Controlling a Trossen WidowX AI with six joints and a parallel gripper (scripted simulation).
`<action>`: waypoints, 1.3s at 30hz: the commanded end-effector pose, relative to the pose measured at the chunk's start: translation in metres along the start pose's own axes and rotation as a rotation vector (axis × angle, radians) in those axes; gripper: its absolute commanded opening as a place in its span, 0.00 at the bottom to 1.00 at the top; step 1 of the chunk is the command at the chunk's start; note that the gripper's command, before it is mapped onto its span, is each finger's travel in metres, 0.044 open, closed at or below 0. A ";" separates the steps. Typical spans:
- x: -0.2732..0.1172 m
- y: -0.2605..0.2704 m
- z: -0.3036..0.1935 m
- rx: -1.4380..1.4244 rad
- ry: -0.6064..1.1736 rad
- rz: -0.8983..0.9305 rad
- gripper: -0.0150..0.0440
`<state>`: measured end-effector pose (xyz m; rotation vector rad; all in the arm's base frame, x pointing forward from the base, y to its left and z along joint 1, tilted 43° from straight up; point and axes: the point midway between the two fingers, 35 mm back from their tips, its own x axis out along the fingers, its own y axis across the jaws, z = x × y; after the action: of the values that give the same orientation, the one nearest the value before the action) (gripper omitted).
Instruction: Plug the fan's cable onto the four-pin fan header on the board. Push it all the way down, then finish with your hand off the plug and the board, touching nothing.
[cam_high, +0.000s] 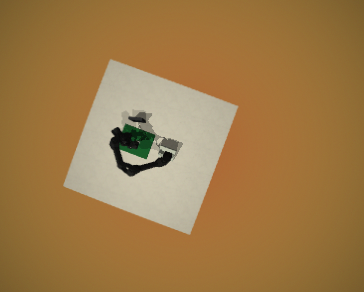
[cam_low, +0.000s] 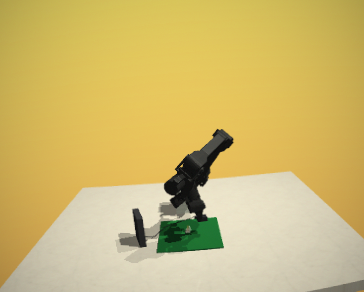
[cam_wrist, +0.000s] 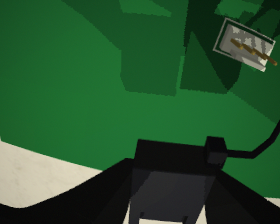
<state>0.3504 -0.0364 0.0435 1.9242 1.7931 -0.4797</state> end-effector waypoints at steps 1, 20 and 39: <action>-0.018 0.000 -0.004 -0.007 -0.004 0.008 0.25; -0.027 0.018 0.001 -0.384 -0.117 -0.028 0.25; -0.031 0.042 0.007 -0.788 -0.240 -0.092 0.25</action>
<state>0.3879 -0.0658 0.0591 1.2230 1.5946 -0.0180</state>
